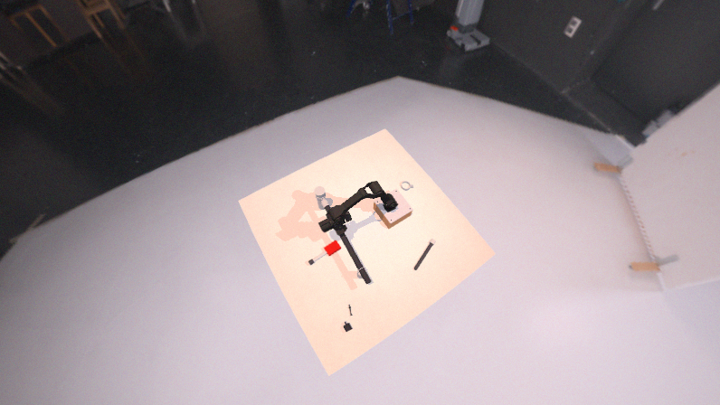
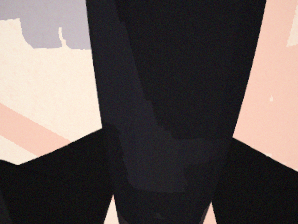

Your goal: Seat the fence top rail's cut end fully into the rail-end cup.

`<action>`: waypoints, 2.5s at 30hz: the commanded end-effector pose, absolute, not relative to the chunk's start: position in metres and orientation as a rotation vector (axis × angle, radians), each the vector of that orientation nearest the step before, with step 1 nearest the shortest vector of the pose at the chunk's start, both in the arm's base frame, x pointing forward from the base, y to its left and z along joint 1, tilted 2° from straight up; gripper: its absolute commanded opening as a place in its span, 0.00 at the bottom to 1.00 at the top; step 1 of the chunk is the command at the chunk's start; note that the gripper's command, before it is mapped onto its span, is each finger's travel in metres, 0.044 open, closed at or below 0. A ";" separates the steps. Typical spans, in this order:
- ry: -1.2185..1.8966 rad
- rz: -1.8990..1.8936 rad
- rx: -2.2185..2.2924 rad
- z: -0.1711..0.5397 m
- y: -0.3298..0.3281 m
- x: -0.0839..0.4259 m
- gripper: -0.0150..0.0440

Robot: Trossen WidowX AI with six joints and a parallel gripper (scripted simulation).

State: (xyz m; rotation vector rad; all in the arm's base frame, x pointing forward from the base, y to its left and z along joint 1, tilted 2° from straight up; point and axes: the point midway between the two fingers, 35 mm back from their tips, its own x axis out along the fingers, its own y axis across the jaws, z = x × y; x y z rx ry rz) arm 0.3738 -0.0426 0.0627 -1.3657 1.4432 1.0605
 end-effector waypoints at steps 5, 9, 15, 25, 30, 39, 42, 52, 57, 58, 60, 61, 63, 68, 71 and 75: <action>1.450 1.048 -1.376 0.065 -0.049 0.374 0.25; 1.450 1.048 -1.376 0.065 -0.051 0.374 0.25; 1.450 1.048 -1.376 0.066 -0.053 0.375 0.25; 1.450 1.048 -1.377 0.066 -0.056 0.375 0.25; 1.450 1.048 -1.377 0.067 -0.058 0.375 0.25; 1.451 1.048 -1.377 0.067 -0.061 0.375 0.25; 1.451 1.048 -1.377 0.067 -0.062 0.376 0.25; 1.446 1.064 -1.365 0.064 -0.060 0.374 0.25; 1.446 1.064 -1.365 0.064 -0.060 0.374 0.25; 1.446 1.064 -1.365 0.064 -0.060 0.374 0.25; 1.446 1.064 -1.365 0.064 -0.060 0.374 0.25; 1.446 1.064 -1.365 0.064 -0.060 0.374 0.30; 1.446 1.064 -1.365 0.064 -0.060 0.374 0.39; 1.446 1.064 -1.365 0.064 -0.060 0.374 0.61; 1.446 1.064 -1.365 0.066 -0.058 0.374 0.74; 1.445 1.066 -1.364 0.078 -0.045 0.375 0.92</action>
